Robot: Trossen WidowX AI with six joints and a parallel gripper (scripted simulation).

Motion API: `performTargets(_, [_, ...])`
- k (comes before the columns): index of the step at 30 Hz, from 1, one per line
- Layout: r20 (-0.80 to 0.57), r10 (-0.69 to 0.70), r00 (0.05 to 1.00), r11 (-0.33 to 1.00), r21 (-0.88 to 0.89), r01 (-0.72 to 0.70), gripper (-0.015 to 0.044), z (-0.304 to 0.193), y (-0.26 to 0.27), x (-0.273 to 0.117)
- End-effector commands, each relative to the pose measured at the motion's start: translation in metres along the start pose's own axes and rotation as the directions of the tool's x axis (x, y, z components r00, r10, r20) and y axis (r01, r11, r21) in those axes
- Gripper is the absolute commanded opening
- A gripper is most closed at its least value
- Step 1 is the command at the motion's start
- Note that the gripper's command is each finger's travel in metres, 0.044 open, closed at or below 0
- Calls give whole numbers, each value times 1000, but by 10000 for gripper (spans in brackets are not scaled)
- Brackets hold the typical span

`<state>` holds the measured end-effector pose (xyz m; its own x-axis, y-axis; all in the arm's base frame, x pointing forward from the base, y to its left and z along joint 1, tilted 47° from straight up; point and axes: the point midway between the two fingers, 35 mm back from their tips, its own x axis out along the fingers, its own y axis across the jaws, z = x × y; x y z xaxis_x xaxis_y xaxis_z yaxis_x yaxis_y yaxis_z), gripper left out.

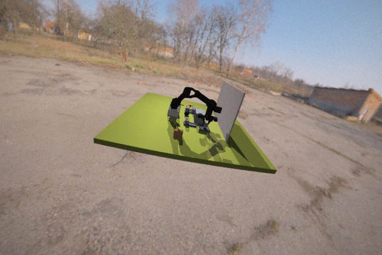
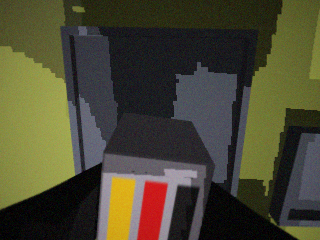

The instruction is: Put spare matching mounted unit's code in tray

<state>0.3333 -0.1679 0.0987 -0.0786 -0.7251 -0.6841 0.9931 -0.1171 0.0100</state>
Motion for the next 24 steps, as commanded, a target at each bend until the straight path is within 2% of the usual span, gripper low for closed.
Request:
performTargets(1, [4, -3, 1000, 1000, -4, 3, 0, 0, -2, 3])
performTargets(12, [6, -5, 1000, 1000, -4, 5, 0, 1, -4, 12])
performTargets(24, [3, -2, 1000, 1000, 1, 2, 315, 1, -2, 10])
